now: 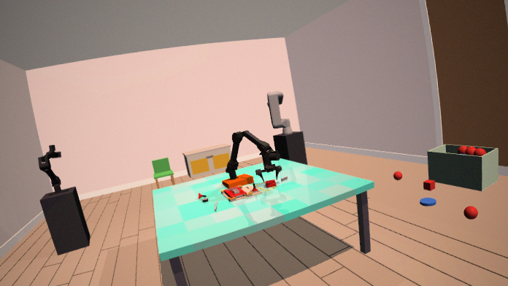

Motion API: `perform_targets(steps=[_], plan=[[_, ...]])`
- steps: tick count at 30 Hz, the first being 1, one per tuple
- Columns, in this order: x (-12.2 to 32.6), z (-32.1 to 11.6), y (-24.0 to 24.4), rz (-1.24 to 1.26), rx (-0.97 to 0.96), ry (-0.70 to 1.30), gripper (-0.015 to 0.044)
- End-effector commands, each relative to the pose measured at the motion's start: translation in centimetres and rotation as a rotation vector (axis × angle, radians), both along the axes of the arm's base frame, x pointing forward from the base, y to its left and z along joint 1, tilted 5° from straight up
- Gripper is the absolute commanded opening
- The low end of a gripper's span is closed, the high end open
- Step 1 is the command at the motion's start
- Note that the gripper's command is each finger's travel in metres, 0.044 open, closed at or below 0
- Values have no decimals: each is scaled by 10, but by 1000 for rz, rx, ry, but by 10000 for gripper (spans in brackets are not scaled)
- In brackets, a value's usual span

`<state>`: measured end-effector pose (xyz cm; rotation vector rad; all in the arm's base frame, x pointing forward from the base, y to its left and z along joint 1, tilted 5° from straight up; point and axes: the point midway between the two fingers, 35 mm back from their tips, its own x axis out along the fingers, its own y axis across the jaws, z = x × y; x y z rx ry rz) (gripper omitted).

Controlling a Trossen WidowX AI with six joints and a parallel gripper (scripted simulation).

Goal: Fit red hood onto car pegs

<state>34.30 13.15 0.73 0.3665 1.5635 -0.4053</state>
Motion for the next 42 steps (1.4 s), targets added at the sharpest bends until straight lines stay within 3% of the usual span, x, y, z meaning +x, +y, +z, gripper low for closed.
perform_targets(steps=[1, 36, 39, 42], plan=[[-2, -4, 0, -6, 0, 7, 440], [-3, -20, -1, -6, 0, 7, 440], [-1, -17, 0, 0, 0, -1, 361], [-1, -17, 0, 0, 0, -1, 341]])
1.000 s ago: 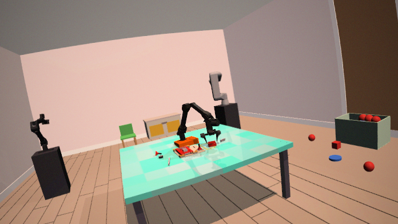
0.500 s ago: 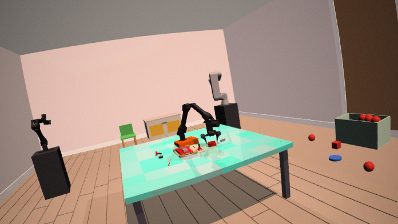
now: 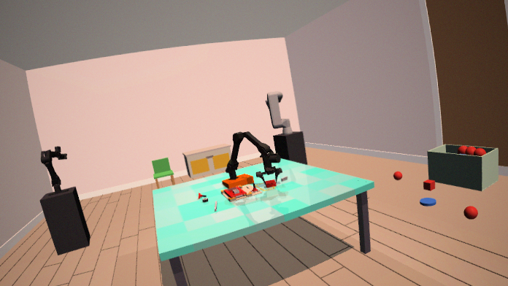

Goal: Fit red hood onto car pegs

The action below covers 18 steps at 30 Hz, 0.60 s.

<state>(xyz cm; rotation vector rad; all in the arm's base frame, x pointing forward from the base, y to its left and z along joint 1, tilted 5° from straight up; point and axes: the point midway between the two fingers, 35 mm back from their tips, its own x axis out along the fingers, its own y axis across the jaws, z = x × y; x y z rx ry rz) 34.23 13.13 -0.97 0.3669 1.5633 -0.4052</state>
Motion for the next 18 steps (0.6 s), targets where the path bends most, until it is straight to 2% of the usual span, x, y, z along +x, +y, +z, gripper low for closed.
perform_targets(steps=[1, 7, 18], plan=[[0, 0, 0, 0, 0, -1, 335], [0, 0, 0, 0, 0, -1, 295], [0, 10, 0, 0, 0, 0, 6]])
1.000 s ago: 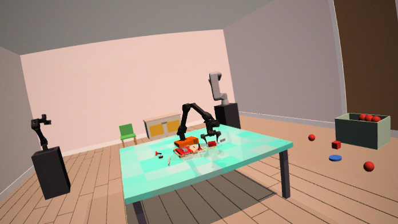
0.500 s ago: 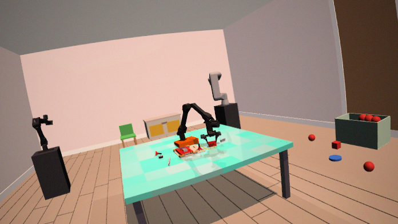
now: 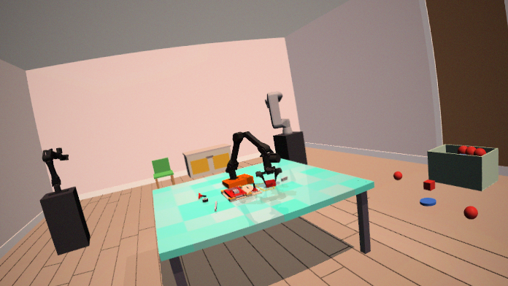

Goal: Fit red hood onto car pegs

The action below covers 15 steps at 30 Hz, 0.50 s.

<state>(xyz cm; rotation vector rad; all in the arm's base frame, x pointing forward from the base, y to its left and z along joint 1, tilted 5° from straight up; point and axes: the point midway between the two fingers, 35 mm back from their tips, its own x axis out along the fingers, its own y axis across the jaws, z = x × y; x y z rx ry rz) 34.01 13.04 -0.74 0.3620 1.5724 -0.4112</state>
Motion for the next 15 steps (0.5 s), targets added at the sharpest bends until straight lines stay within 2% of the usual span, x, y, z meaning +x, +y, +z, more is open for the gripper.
perform_targets(steps=[1, 15], plan=[[3, 9, 1, 0, 4, -10, 0], [4, 41, 2, 0, 4, -10, 0]])
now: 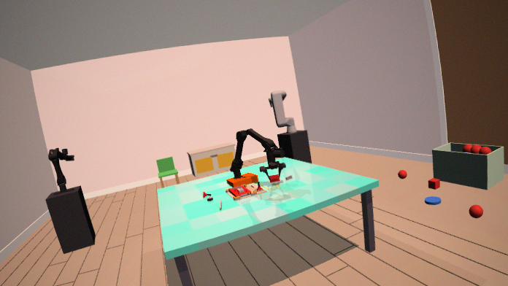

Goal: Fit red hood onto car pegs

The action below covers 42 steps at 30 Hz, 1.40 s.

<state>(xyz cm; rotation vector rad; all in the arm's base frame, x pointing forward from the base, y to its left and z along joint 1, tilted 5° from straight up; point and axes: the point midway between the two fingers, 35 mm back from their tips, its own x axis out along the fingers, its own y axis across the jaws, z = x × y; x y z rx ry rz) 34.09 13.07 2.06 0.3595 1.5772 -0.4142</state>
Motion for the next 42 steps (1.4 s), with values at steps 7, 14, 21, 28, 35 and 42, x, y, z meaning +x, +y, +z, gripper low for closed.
perform_targets(steps=[7, 14, 21, 28, 35, 42], plan=[[4, 30, 2, 0, 6, -16, 0], [5, 48, 2, 0, 6, -16, 0], [5, 61, 2, 0, 6, -16, 0], [6, 68, 2, 0, 6, -16, 0], [10, 62, -18, 22, 3, -7, 0], [15, 63, -43, 48, 5, -9, 0]])
